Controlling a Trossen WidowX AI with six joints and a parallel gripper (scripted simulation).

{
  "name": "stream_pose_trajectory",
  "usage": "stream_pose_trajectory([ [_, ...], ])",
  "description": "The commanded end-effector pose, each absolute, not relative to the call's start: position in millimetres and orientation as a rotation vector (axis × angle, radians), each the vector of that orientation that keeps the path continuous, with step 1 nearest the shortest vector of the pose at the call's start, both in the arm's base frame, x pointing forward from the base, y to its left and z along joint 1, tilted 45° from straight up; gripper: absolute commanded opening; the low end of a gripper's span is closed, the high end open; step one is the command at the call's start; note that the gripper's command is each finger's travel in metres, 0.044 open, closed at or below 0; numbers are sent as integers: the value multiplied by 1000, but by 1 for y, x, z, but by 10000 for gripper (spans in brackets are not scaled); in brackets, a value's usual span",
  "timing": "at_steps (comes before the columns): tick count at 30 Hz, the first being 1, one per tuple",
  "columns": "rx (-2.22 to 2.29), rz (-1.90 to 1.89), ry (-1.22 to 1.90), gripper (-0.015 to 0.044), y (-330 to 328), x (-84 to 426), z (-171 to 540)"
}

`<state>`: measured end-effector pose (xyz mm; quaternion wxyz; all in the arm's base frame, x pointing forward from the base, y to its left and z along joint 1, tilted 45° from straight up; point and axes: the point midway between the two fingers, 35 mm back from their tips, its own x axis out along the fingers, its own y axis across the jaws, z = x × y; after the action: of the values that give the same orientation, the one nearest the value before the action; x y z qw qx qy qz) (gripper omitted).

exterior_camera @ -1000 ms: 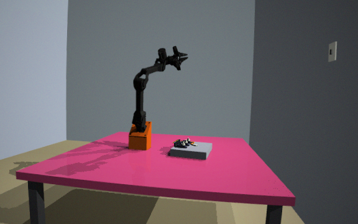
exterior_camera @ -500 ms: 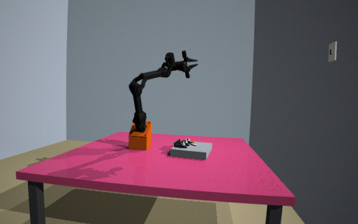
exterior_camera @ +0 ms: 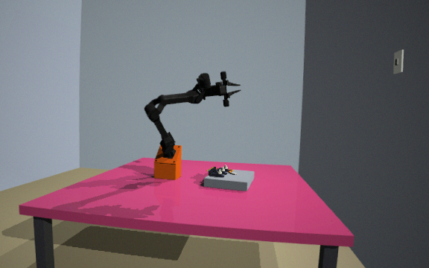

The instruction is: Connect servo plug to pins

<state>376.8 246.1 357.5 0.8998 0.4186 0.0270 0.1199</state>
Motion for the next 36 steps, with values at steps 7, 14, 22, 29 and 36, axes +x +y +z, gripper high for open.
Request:
stream_pose_trajectory([
  [7, 631, 191, 8, 115, 165, 379, 357],
  [14, 459, 141, -24, 115, 111, 369, 354],
  [22, 262, 83, -47, 115, 58, 350, 346],
  [29, 90, 29, -60, 115, 18, 327, 335],
  [36, 40, -6, -12, 115, 3, 326, 321],
])
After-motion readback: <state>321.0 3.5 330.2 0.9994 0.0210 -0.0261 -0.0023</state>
